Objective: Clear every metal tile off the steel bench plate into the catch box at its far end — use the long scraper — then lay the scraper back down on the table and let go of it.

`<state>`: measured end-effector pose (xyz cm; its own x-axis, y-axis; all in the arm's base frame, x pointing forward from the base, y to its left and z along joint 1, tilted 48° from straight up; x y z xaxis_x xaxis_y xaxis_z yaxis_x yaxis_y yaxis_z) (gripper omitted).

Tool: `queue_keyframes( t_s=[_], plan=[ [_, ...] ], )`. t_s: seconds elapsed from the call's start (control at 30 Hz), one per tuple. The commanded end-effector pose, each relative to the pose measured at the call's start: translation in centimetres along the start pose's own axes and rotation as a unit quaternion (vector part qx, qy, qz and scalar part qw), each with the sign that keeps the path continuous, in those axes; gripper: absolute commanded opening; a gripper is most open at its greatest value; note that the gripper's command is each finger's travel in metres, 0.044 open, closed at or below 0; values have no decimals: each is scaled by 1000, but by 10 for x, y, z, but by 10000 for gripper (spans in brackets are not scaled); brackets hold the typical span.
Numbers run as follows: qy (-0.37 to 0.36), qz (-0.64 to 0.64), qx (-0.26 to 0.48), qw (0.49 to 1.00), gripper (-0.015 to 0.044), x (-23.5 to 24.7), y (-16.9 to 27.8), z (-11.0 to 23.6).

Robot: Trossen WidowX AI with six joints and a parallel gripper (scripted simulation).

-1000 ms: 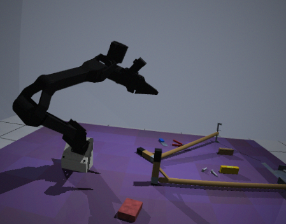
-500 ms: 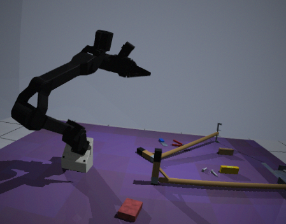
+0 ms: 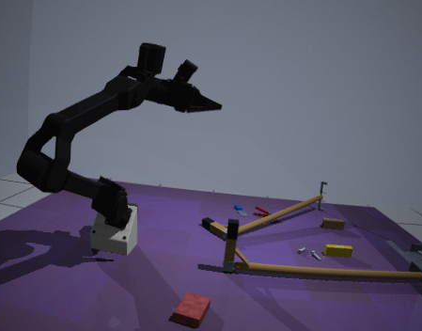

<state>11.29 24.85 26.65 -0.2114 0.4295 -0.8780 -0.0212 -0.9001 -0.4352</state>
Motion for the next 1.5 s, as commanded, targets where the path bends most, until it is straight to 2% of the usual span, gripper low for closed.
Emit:
queue_keyframes(
  t_s=[0.0,0.53,1.47],
  plan=[
    [2,2,1,1000,440,0,0,0],
    [2,3,5,1000,440,0,1,-2],
    [-21,15,162,986,440,22,77,-82]
  ],
)
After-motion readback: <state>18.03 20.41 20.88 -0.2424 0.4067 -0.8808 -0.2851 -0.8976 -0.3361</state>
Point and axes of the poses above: the point midway between the two fingers, 35 mm back from their tips, its own z axis back along the fingers, its own x axis across the jaws, y = z × x, the point moved 9 cm from there along z, back along the fingers, and after that the axes turned 15 degrees about z, right-handed, at the moved point
